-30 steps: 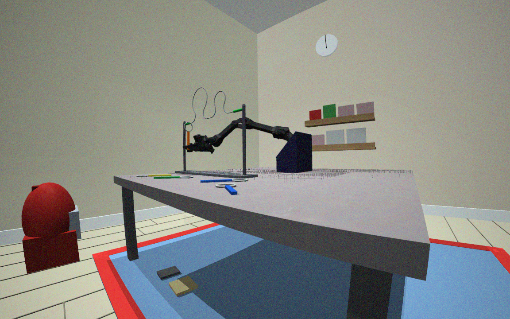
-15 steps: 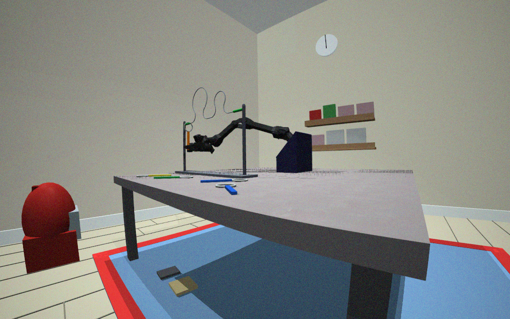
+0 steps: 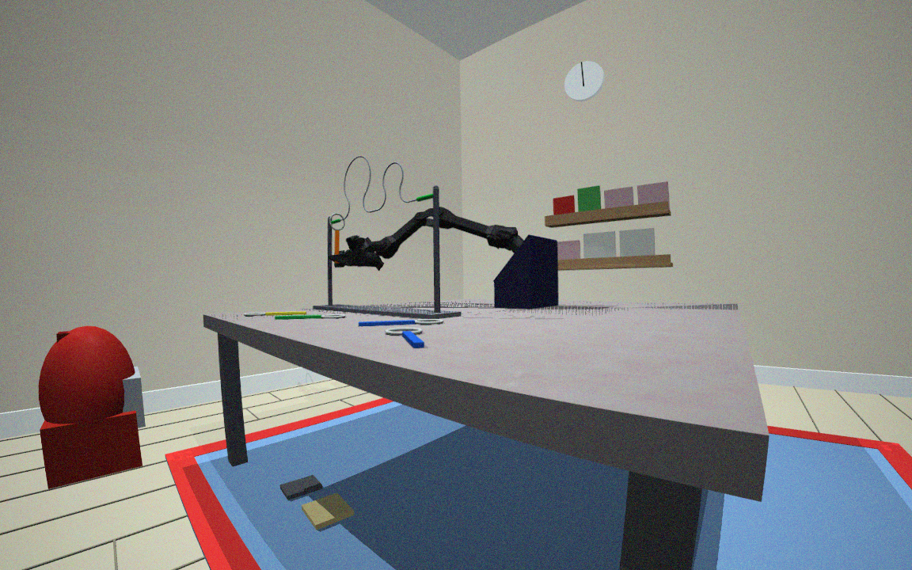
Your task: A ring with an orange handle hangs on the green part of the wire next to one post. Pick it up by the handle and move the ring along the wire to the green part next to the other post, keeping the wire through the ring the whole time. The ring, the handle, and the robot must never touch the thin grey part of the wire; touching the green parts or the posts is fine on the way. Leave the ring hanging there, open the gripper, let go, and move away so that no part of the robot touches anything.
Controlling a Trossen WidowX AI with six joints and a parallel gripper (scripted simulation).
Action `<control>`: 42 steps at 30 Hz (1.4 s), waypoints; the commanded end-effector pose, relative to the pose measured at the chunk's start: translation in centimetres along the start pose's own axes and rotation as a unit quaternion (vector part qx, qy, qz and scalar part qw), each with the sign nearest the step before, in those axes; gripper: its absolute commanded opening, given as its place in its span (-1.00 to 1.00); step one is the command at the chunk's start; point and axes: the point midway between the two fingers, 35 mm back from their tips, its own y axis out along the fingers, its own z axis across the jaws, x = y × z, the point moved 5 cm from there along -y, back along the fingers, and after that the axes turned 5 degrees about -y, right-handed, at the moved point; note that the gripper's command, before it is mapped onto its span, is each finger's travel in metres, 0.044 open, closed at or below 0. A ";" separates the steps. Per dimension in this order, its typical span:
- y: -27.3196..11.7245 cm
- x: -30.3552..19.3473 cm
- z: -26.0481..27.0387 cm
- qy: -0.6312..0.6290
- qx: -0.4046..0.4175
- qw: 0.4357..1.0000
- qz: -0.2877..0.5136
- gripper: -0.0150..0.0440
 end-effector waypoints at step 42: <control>-2.2 1.6 0.9 0.002 0.007 0.996 0.092 -1.00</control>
